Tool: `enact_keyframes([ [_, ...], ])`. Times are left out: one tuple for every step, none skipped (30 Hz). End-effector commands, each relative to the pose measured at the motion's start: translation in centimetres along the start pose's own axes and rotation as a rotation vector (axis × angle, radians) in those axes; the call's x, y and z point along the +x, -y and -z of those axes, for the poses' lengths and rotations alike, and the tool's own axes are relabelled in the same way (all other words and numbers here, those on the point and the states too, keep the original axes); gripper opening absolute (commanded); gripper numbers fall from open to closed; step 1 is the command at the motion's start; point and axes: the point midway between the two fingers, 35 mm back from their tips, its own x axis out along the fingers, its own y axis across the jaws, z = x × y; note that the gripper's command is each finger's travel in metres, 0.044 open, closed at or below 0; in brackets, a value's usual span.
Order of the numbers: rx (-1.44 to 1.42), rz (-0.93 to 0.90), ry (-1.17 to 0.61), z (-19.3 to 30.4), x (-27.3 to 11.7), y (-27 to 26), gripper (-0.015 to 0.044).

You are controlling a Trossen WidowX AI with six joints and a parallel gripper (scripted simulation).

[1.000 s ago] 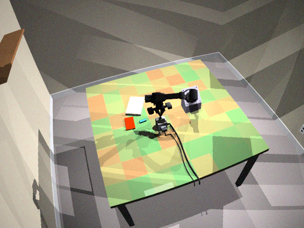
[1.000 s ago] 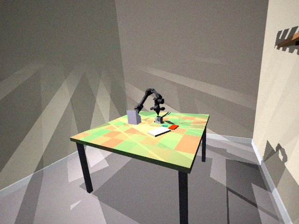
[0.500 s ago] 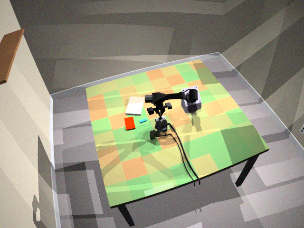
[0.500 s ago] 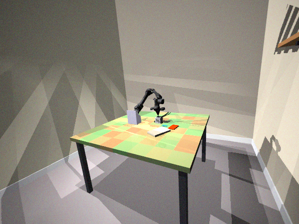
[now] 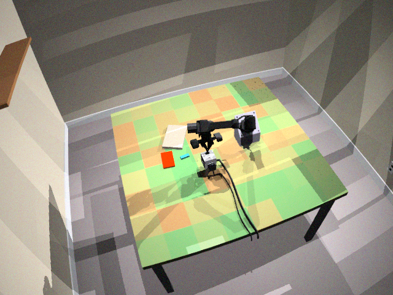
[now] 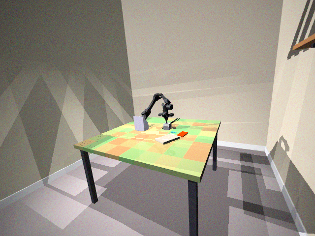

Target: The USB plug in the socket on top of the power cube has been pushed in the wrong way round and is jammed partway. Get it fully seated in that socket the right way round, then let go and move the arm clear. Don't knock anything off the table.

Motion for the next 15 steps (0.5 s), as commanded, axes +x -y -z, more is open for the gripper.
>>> enact_keyframes([
  [0.004,-0.001,-0.004,-0.02,0.15,0.03,0.0000],
  [0.004,-0.001,-0.004,-0.02,0.16,0.03,0.0000],
  [0.004,-0.001,-0.004,-0.02,0.18,0.03,0.0000],
  [0.004,-0.001,-0.004,-0.02,0.19,0.03,0.0000],
  [0.004,-0.001,-0.004,-0.02,0.20,0.03,0.0000],
  [0.004,-0.001,-0.004,-0.02,0.21,0.03,0.0000],
  [0.004,-0.001,-0.004,-0.02,0.22,0.03,0.0000],
  [0.004,-0.001,-0.004,-0.02,0.23,0.03,0.0000],
  [0.004,-0.001,-0.004,-0.03,0.25,0.03,0.0000],
  [0.004,-0.001,-0.004,-0.03,0.26,0.03,0.0000],
  [0.004,-0.001,-0.004,-0.03,0.27,0.03,0.0000],
  [0.004,-0.001,-0.004,-0.03,0.28,0.03,0.0000],
  [0.004,-0.001,-0.004,-0.03,0.29,0.03,0.0000],
  [0.004,-0.001,-0.004,-0.03,0.31,0.03,0.0000],
  [0.004,-0.001,-0.004,-0.03,0.32,0.03,0.0000],
])
